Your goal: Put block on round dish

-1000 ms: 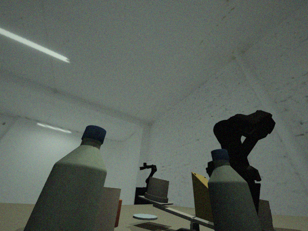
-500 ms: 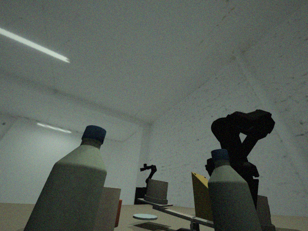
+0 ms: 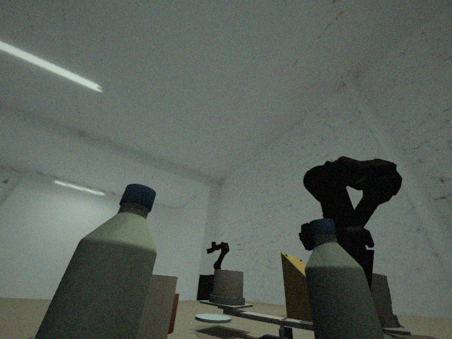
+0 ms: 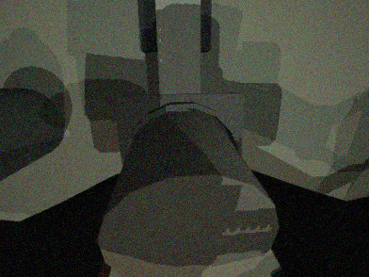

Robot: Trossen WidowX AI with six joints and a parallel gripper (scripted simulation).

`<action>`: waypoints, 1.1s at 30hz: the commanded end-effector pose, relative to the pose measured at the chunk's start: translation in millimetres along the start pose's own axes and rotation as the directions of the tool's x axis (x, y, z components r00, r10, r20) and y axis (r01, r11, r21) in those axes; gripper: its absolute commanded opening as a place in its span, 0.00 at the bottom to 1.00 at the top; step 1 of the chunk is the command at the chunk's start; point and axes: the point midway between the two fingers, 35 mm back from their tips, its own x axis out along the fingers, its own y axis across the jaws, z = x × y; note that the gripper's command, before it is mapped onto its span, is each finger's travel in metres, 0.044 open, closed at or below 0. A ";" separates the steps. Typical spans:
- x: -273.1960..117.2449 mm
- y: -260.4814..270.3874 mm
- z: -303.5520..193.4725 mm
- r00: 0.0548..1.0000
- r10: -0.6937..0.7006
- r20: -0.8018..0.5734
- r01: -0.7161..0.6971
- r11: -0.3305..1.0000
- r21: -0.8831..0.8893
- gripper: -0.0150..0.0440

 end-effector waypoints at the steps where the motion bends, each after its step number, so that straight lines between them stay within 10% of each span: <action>1: -7.1 3.4 1.4 1.000 0.010 0.007 -0.010 1.000 -0.007 0.25; 33: -47.5 4.6 3.0 1.000 0.008 0.012 -0.008 1.000 -0.005 0.25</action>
